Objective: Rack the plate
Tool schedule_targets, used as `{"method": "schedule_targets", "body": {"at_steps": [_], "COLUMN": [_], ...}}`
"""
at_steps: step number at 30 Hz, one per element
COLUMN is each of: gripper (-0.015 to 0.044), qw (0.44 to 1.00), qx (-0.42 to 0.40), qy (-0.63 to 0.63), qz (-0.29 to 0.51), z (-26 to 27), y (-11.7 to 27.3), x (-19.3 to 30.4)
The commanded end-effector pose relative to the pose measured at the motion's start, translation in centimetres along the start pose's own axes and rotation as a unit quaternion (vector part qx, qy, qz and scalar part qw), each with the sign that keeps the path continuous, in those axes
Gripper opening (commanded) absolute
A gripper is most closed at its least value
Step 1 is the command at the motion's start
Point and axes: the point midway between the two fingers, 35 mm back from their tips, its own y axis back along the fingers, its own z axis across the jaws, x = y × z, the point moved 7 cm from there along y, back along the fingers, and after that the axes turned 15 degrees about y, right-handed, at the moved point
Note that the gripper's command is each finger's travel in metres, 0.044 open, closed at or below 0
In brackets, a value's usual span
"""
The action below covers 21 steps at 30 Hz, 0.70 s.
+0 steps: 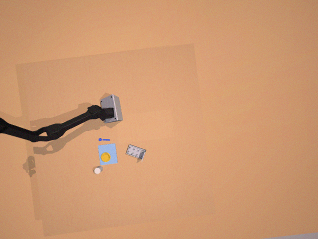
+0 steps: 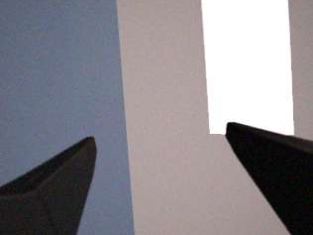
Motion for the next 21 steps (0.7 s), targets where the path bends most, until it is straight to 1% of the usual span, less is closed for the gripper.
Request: {"method": "schedule_targets", "body": {"at_steps": [1, 9, 21], "gripper": [0.0400, 0.0400, 0.0400], "qw": [0.999, 0.987, 0.947], "qx": [-0.013, -0.040, -0.075], "qy": [0.035, 0.156, 0.313], "qz": [0.012, 0.017, 0.016], "z": [-0.7, -2.6, -4.4], "y": [-0.2, -1.0, -2.8], "x": [-0.2, -1.4, -3.5]}}
